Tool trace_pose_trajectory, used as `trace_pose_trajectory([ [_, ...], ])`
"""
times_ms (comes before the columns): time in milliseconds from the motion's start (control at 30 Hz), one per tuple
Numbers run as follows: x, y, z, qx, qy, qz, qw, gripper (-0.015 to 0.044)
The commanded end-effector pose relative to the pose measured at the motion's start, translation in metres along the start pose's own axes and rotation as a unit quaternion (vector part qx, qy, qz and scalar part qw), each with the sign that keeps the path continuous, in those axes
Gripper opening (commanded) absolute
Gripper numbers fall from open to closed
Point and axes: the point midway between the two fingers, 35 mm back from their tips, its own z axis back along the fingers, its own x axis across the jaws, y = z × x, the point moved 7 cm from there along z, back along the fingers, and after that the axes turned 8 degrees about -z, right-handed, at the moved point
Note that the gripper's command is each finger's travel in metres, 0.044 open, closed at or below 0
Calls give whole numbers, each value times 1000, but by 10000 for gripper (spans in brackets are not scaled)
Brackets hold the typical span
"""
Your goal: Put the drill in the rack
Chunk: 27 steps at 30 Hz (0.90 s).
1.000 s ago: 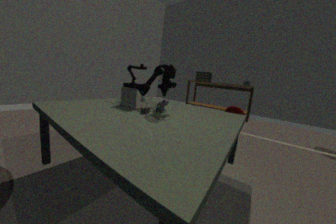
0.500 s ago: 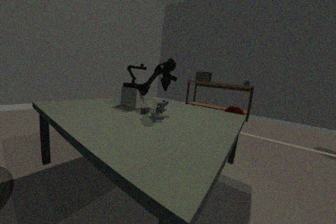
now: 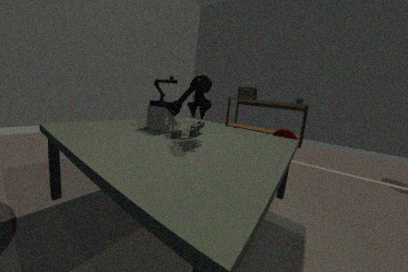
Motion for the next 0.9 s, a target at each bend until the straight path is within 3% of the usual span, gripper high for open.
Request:
trace_pose_trajectory([
  [0, -25, 45, -48, -1, -24, 247, 969, 440],
  [133, -30, 54, -58, -3, -27, 305, 952, 440],
  [867, -29, 54, -61, -3, -27, 305, 952, 440],
])
